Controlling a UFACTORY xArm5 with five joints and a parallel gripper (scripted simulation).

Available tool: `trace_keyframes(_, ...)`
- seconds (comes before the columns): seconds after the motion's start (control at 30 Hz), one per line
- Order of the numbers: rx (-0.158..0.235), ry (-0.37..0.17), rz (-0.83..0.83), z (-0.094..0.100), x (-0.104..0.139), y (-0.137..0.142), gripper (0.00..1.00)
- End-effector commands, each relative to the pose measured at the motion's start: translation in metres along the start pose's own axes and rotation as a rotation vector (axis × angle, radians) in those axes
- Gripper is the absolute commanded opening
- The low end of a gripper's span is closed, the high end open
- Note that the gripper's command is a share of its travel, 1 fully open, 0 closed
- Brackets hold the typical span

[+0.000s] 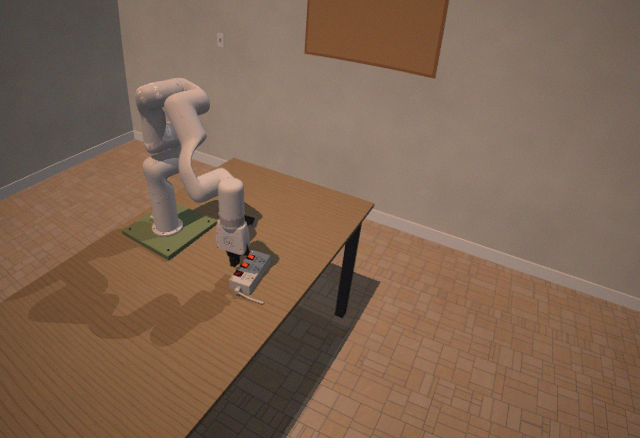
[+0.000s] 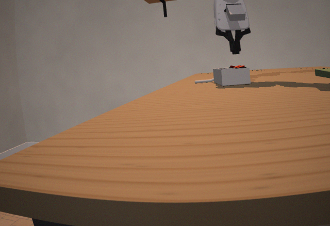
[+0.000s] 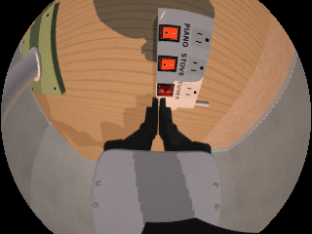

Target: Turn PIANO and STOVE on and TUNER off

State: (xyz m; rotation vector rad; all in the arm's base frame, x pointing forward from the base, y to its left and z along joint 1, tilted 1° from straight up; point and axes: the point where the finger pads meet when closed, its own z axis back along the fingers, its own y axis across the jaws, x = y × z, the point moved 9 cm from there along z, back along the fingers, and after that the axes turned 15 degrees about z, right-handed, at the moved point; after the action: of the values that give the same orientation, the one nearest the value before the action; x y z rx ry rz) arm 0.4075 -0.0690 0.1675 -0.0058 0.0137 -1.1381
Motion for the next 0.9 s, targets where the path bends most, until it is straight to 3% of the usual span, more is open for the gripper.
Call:
trace_keyframes(0.0,0.003,-0.002,0.000,0.002,0.000,0.001,0.00)
trace_keyframes(0.47,0.003,-0.002,0.000,0.002,0.000,0.001,0.00)
trace_keyframes(0.5,0.003,-0.002,0.000,0.002,0.000,0.001,1.00)
trace_keyframes(0.73,0.003,-0.002,0.000,0.007,0.001,0.000,1.00)
trace_keyframes(0.87,0.003,-0.002,0.000,0.022,0.001,0.000,1.00)
